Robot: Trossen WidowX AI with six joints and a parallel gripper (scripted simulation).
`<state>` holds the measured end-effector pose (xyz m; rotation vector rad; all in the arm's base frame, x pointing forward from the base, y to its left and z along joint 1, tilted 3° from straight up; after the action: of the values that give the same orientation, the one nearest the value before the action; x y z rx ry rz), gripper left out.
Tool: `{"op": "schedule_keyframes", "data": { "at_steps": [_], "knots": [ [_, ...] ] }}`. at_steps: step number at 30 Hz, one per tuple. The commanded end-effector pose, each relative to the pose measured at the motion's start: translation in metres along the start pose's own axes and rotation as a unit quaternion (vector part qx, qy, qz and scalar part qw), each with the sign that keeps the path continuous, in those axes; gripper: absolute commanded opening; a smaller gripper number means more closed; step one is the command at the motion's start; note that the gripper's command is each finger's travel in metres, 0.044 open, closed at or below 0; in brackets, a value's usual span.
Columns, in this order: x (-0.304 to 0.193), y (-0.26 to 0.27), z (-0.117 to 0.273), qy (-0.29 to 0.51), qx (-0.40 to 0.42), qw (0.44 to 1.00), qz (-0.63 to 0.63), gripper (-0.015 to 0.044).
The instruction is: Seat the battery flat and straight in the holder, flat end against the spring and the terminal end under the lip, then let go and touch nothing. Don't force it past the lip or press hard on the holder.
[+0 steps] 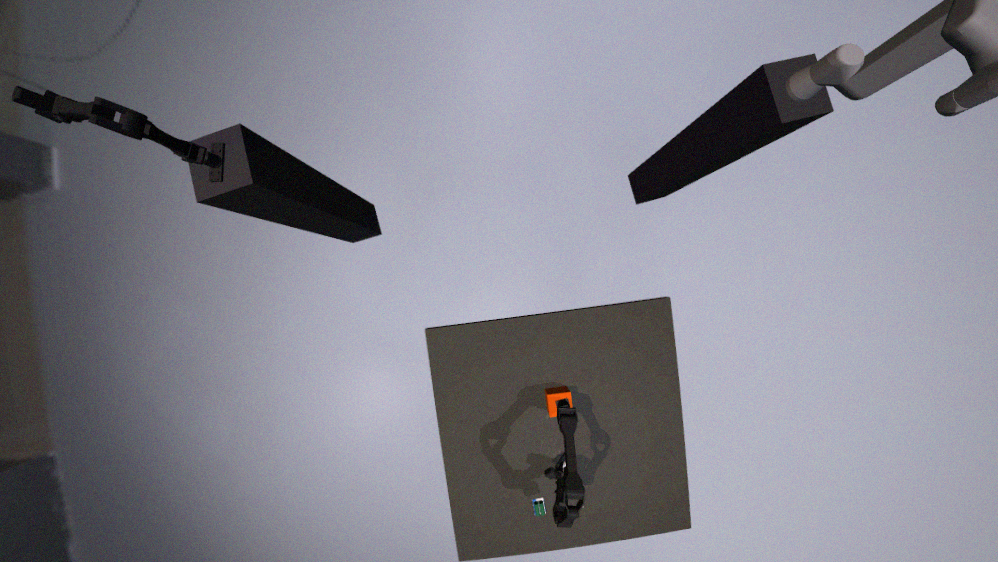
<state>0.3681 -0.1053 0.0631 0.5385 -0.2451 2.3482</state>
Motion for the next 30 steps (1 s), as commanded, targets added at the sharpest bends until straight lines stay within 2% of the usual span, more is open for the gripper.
{"op": "schedule_keyframes", "data": {
  "at_steps": [1, 30],
  "knots": [
    [-0.0047, -0.0001, 0.0028, 0.007, 0.001, 1.0, 0.003, 0.0076],
    [0.0006, -0.0032, -0.002, 0.059, 0.015, 0.998, 0.004, 0.0076]
  ]
}}
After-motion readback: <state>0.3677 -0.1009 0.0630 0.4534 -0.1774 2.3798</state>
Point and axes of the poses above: the point midway between the two fingers, 35 mm back from their tips, its own z axis back along the fingers, its own y axis across the jaws, x = y × z, the point moved 7 cm from there along z, back along the fingers, and after that the axes turned 5 degrees about z, right-handed, at the moved point
